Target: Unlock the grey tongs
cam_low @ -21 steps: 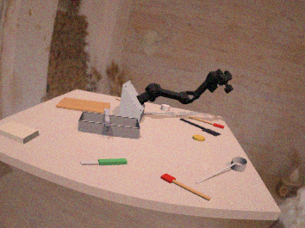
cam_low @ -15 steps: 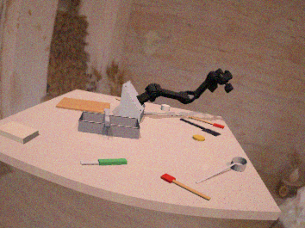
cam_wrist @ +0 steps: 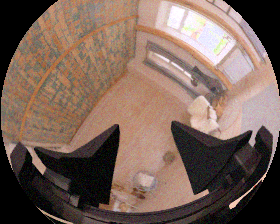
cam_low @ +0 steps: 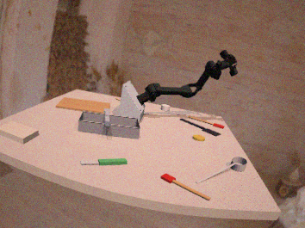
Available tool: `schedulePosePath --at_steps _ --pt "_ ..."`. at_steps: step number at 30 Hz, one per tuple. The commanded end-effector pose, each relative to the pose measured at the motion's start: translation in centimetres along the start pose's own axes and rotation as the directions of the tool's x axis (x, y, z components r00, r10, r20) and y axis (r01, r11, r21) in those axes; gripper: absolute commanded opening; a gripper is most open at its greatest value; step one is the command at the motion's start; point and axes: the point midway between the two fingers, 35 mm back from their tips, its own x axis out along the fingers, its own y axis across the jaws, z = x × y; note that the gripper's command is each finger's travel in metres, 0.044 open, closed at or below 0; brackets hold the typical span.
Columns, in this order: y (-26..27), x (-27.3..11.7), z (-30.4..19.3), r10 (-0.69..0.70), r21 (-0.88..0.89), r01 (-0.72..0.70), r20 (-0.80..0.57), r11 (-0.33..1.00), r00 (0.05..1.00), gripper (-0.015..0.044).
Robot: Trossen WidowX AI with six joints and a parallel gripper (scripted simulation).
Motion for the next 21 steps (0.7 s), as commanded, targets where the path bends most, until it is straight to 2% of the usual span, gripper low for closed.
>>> schedulePosePath --at_steps 1,12,21 --pt "3.0 -2.0 5.3 0.053 0.085 -0.068 0.16 0.994 0.986 0.026" --pt "9.6 -10.3 17.7 0.188 0.228 -0.356 0.538 0.906 0.822 0.026" --pt "13.8 -21.2 26.3 0.283 0.181 -0.647 0.788 0.741 0.546 0.026"
